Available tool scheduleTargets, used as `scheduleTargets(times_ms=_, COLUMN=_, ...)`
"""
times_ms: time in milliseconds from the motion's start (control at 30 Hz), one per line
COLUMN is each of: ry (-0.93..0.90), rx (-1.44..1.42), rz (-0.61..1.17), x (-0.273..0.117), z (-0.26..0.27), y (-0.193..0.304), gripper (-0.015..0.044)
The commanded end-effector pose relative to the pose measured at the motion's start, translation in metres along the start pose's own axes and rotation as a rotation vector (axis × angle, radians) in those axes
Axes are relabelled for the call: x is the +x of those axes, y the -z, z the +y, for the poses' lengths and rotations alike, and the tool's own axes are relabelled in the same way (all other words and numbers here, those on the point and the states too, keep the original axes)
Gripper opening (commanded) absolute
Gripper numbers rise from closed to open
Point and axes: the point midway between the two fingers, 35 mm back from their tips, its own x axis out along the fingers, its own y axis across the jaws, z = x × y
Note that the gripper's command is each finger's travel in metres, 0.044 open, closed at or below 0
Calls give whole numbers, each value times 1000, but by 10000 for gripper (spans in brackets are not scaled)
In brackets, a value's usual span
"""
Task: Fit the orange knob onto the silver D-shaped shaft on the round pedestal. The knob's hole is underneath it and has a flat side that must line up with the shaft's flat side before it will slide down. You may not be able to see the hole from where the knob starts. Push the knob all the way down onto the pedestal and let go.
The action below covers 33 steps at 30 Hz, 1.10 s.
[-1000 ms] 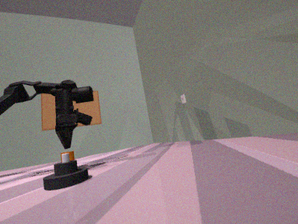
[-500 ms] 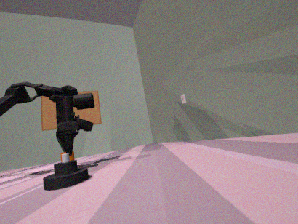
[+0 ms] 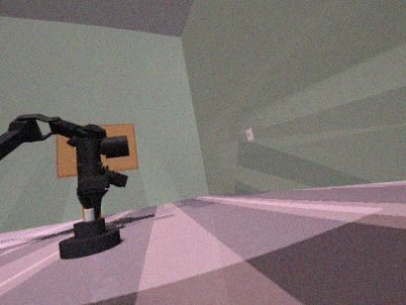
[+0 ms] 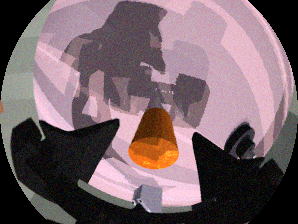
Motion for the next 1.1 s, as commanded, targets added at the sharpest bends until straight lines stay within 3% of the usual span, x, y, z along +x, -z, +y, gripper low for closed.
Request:
scheduleTargets(times_ms=0, ry=-7, rx=6, rz=2, x=7, z=0, y=2, gripper=440)
scheduleTargets(times_ms=233, ry=-9, rx=6, rz=1, x=15, z=1, y=2, gripper=440)
scheduleTargets(times_ms=567, ry=-9, rx=6, rz=1, x=15, z=1, y=2, gripper=177)
scheduleTargets(times_ms=733, ry=-9, rx=6, rz=1, x=15, z=1, y=2, gripper=144)
scheduleTargets(times_ms=933, ry=-4, rx=2, rz=2, x=10, z=0, y=1, gripper=0)
scheduleTargets(times_ms=1067, ry=1, rx=0, rz=3, x=0, z=-2, y=-1, gripper=0)
